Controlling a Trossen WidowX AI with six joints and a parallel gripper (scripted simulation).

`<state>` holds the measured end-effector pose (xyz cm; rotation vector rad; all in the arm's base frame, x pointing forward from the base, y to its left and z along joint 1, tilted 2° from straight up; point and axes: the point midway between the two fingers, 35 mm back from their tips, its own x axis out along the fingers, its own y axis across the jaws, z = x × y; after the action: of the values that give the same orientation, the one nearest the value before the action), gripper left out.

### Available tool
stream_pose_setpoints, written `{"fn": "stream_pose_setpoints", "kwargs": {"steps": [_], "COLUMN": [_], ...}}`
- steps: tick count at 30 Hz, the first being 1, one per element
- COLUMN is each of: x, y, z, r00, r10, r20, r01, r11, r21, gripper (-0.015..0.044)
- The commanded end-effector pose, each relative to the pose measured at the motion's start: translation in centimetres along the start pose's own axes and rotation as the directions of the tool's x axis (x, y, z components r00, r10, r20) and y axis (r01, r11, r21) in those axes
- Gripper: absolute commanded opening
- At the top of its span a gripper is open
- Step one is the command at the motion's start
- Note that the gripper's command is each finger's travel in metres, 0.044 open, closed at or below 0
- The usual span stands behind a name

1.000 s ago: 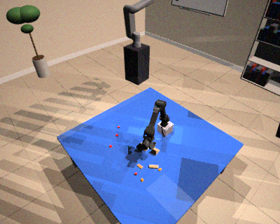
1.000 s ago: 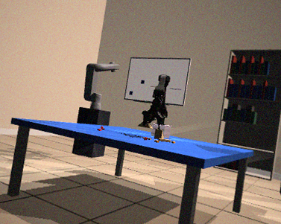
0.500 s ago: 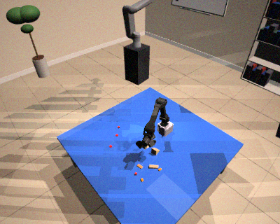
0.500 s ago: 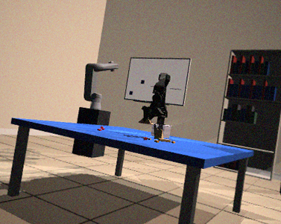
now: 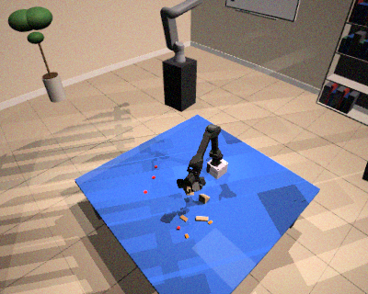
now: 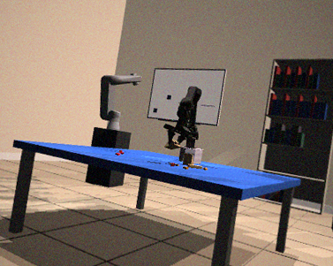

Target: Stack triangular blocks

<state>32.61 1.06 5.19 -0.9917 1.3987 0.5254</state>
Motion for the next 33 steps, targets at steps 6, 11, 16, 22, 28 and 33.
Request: {"fn": "stream_pose_setpoints", "kwargs": {"steps": [6, 11, 16, 22, 28, 33], "x": [-0.11, -0.13, -0.18, -0.29, -0.46, -0.51], "y": [-0.05, -0.04, -0.03, -0.02, 0.01, 0.01], "z": [-0.23, -0.37, -0.52, -0.7, -0.89, -0.94], "r00": [0.995, 0.987, 0.976, 0.959, 0.937, 0.931], "r10": [-0.023, -0.038, -0.056, -0.081, -0.109, -0.116], "r20": [0.102, 0.157, 0.21, 0.273, 0.333, 0.346], "r01": [-0.006, -0.032, -0.071, -0.133, -0.209, -0.229], "r11": [0.961, 0.907, 0.832, 0.719, 0.587, 0.554], "r21": [0.275, 0.42, 0.55, 0.682, 0.782, 0.801], "gripper": [0.0, 0.0, 0.0, 0.0, 0.0, 0.0]}}
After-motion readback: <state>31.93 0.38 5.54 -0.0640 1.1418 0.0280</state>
